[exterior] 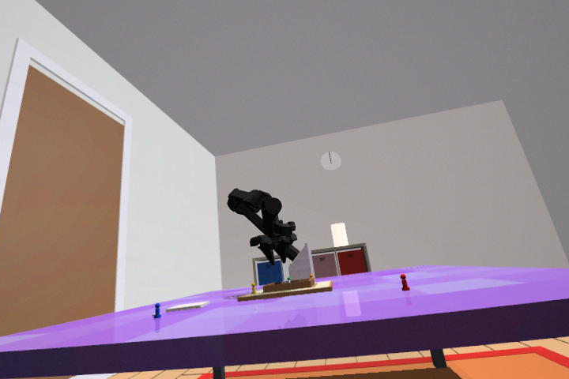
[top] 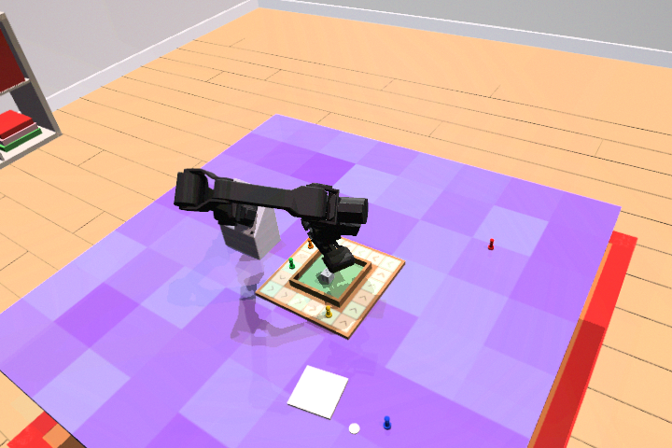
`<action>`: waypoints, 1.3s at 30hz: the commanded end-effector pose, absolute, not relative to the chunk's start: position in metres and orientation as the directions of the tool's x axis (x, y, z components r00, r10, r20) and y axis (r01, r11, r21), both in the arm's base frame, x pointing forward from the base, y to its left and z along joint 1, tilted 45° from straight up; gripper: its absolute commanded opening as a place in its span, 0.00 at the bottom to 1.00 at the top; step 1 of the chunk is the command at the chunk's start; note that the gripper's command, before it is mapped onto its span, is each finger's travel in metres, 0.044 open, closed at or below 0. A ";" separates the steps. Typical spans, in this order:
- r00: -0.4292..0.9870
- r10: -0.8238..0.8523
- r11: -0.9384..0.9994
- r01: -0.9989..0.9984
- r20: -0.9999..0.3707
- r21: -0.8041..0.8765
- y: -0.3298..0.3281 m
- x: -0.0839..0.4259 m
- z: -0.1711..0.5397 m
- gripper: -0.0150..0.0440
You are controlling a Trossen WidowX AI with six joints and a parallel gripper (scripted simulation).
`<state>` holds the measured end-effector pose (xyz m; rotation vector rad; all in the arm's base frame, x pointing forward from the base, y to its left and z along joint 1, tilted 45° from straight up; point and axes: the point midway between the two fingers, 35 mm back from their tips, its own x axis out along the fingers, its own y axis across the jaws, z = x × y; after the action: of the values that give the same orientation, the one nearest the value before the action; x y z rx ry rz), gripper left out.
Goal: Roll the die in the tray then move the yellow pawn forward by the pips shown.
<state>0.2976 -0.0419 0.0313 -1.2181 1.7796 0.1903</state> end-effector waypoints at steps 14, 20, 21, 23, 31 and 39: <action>-0.053 -0.703 0.702 0.106 -0.709 -0.704 -0.119 0.333 0.077 0.59; -0.053 -0.703 0.702 0.106 -0.709 -0.704 -0.119 0.332 0.076 0.59; -0.053 -0.704 0.702 0.107 -0.709 -0.704 -0.122 0.332 0.074 0.59; -0.053 -0.704 0.701 0.107 -0.708 -0.705 -0.128 0.332 0.067 0.59; -0.052 -0.704 0.701 0.107 -0.708 -0.705 -0.133 0.332 0.062 0.59; -0.052 -0.704 0.701 0.107 -0.708 -0.705 -0.143 0.331 0.053 0.59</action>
<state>0.3337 -0.1383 0.0587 -0.5087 1.4779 -0.7085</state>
